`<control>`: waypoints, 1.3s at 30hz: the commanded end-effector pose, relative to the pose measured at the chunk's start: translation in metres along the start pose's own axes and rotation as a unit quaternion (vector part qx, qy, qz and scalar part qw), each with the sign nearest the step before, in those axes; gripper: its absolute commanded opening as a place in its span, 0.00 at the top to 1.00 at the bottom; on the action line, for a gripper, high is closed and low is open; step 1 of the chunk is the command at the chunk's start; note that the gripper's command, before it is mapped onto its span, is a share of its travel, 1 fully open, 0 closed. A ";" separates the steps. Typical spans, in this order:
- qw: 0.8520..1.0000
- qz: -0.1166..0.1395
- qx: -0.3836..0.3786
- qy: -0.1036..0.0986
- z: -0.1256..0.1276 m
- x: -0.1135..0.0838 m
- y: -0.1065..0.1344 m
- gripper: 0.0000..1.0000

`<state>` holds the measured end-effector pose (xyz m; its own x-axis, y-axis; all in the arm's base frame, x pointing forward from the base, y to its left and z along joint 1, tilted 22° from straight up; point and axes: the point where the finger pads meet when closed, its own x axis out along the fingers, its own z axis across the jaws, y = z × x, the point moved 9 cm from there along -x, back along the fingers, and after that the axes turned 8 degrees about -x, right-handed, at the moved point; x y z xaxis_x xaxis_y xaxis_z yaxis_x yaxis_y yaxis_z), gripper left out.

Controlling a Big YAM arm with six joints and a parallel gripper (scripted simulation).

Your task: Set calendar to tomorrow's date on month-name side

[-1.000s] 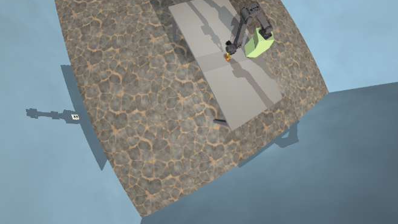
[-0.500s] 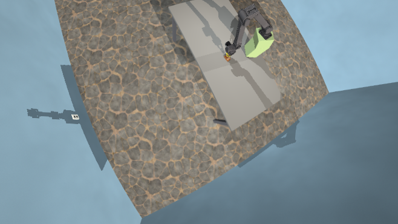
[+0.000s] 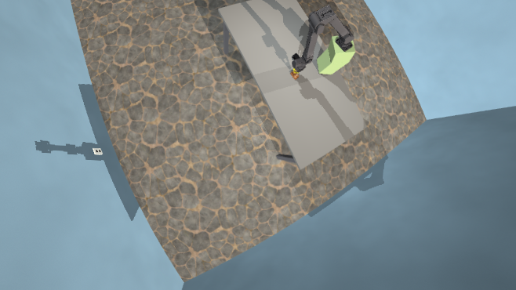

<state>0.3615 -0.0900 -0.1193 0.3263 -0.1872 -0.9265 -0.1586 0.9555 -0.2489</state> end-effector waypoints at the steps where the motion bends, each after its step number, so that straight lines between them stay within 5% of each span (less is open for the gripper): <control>1: 1.000 -0.004 0.000 -0.003 -0.003 0.000 -0.005 0.74; 39: 1.000 -0.002 -0.005 -0.001 0.004 -0.003 -0.003 0.74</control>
<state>0.3636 -0.0904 -0.1190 0.3290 -0.1878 -0.9255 -0.1579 0.9553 -0.2500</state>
